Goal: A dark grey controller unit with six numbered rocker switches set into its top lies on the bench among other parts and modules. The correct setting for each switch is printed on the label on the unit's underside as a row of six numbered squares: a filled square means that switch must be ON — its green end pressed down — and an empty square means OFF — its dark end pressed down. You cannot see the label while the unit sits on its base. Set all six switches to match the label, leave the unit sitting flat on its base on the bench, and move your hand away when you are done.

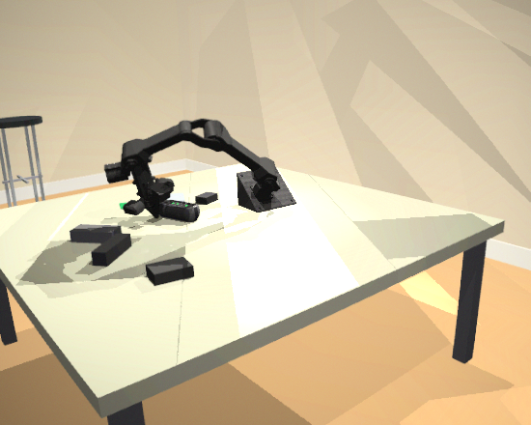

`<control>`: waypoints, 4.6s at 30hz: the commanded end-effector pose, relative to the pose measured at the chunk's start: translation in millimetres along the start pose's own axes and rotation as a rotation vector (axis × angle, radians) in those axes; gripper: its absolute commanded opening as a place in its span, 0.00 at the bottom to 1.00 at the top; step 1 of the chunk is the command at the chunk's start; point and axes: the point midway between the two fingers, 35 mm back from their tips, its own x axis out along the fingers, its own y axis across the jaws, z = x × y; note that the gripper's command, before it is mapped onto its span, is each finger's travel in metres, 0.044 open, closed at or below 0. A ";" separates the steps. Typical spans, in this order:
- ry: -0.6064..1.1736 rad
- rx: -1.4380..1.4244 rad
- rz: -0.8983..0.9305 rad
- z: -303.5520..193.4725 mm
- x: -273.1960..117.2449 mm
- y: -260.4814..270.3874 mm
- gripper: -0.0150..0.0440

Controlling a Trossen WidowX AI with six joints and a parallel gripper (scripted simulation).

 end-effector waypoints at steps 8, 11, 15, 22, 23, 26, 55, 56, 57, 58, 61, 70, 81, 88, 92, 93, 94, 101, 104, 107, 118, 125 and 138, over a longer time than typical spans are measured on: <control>-0.001 0.003 -0.003 0.0 1.7 3.4 0.25; -0.001 0.003 -0.003 -0.1 2.1 4.6 0.25; -0.001 0.003 -0.003 -0.1 2.6 6.0 0.25; -0.001 0.004 -0.003 -0.1 3.4 8.7 0.25; -0.001 0.004 -0.003 -0.1 3.5 9.1 0.25; -0.001 0.004 -0.003 -0.1 3.9 10.2 0.25; -0.001 0.004 -0.001 1.9 12.4 37.3 0.25; -0.001 0.005 -0.001 2.1 12.7 38.3 0.25; -0.001 0.005 -0.001 2.3 13.1 39.4 0.25; -0.001 0.005 -0.001 2.5 13.4 40.5 0.25; -0.001 0.005 -0.001 3.2 14.5 43.9 0.25; -0.001 0.005 -0.001 6.1 17.6 53.9 0.25; -0.002 0.005 0.000 10.2 21.1 64.9 0.25; -0.002 0.006 0.000 13.4 23.3 71.9 0.25; -0.002 0.006 0.000 15.0 24.3 75.2 0.25; 0.009 0.002 -0.011 10.5 19.6 67.5 0.25; 0.009 0.002 -0.010 9.4 16.4 64.8 0.25; 0.004 0.003 -0.005 0.1 -28.3 29.9 0.25; 0.001 0.004 -0.002 0.1 -46.1 17.7 0.25; 0.001 0.004 -0.002 0.4 -50.1 15.2 0.25; 0.016 0.115 -0.110 22.7 -62.0 36.5 0.25; 0.022 0.204 -0.199 43.4 -65.3 56.0 0.25; 0.021 0.362 -0.363 85.0 -55.1 93.8 0.25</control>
